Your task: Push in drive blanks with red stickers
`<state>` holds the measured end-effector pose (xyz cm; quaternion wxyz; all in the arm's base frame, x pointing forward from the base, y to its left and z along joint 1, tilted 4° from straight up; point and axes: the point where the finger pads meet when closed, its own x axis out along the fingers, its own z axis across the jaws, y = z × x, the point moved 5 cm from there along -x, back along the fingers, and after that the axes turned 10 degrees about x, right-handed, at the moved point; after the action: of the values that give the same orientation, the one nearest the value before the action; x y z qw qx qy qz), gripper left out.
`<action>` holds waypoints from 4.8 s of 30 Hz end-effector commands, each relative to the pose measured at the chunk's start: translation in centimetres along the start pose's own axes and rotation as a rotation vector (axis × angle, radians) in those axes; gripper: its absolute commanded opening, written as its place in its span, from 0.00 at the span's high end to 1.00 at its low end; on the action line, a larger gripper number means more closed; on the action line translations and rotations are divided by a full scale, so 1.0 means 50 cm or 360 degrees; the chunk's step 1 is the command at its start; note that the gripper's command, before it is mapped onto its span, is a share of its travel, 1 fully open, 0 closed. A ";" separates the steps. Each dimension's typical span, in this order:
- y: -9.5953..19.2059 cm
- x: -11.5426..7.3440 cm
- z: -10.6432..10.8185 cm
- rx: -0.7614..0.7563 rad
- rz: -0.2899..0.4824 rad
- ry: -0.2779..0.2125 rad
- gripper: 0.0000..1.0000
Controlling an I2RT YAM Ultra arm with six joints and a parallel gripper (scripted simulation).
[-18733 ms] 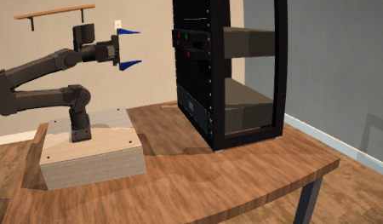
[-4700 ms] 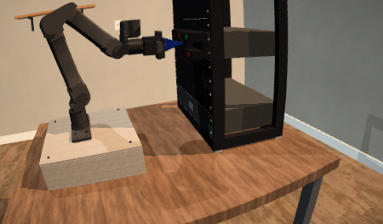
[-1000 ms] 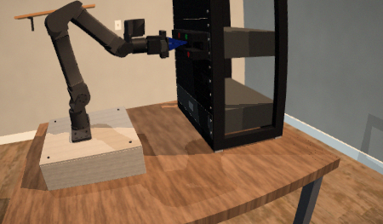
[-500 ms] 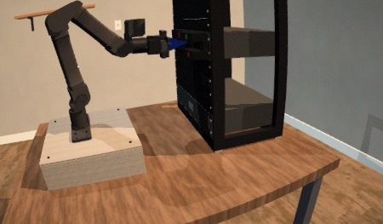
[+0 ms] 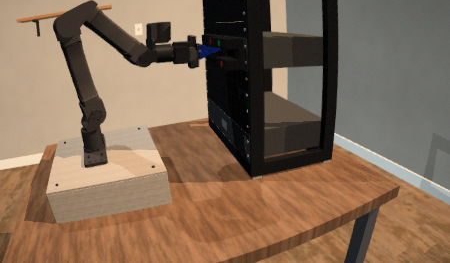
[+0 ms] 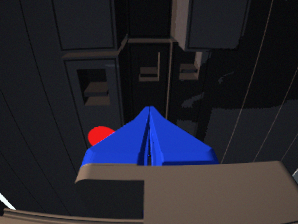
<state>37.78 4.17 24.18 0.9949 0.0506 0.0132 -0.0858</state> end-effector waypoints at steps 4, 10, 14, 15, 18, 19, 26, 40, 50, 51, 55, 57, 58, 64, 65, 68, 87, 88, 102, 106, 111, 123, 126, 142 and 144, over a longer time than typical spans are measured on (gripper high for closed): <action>0.026 0.020 0.025 0.0005 0.0083 -0.0035 1.00; 0.026 0.020 0.025 0.0005 0.0083 -0.0035 1.00; 0.026 0.020 0.025 0.0005 0.0083 -0.0035 1.00; 0.026 0.020 0.025 0.0005 0.0083 -0.0035 1.00; 0.026 0.020 0.025 0.0005 0.0083 -0.0035 1.00; 0.026 0.020 0.025 0.0005 0.0083 -0.0035 1.00; 0.028 0.021 0.024 0.0003 0.0086 -0.0030 1.00; 0.032 0.023 0.023 0.0001 0.0091 -0.0025 1.00; 0.032 0.023 0.023 0.0001 0.0091 -0.0025 1.00; 0.032 0.023 0.023 0.0001 0.0091 -0.0025 1.00; 0.032 0.023 0.023 0.0001 0.0091 -0.0025 1.00; 0.032 0.023 0.023 0.0001 0.0091 -0.0025 1.00; 0.032 0.023 0.023 0.0001 0.0091 -0.0025 1.00; 0.036 0.024 0.027 0.0007 0.0096 -0.0039 1.00; 0.037 0.024 0.027 0.0006 0.0098 -0.0038 1.00; 0.038 0.025 0.026 0.0004 0.0098 -0.0033 1.00; 0.038 0.025 0.026 0.0004 0.0098 -0.0033 1.00; 0.038 0.025 0.026 0.0004 0.0098 -0.0033 1.00; 0.038 0.016 0.025 0.0000 0.0097 -0.0023 1.00; 0.027 -0.031 0.014 -0.0005 0.0096 -0.0011 1.00; 0.021 -0.078 0.013 -0.0005 0.0077 -0.0013 1.00; 0.016 -0.192 0.009 -0.0004 0.0077 -0.0015 1.00; 0.020 -0.199 0.028 0.0019 0.0081 -0.0046 1.00; -0.012 -0.211 0.065 0.0034 0.0071 -0.0072 1.00; -0.007 -0.195 0.047 0.0002 0.0065 -0.0024 1.00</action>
<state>27.42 5.14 26.85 0.9956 0.0617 -0.0129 -0.0692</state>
